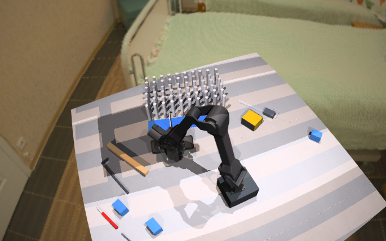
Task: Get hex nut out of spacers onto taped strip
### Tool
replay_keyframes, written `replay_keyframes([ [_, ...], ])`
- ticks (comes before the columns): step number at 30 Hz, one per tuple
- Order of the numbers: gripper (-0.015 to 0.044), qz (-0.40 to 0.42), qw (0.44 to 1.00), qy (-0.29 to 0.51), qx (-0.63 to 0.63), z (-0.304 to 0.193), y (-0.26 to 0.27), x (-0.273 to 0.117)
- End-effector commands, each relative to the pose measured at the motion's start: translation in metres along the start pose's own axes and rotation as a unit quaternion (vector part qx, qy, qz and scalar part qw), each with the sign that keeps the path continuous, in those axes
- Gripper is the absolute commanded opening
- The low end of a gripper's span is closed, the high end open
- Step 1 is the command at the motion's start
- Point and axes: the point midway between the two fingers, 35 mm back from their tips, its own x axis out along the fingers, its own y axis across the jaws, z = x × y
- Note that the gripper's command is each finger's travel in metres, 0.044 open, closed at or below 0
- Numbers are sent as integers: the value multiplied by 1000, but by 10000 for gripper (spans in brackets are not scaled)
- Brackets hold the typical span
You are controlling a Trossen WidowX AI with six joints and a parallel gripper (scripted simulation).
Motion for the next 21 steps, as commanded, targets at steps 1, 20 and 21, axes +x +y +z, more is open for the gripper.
replay_keyframes([
  [1,0,1,1000,0,2,4,2,-3],
  [20,0,1,1000,-1,2,17,2,-12],
  [21,0,1,1000,-1,2,18,2,-12],
])
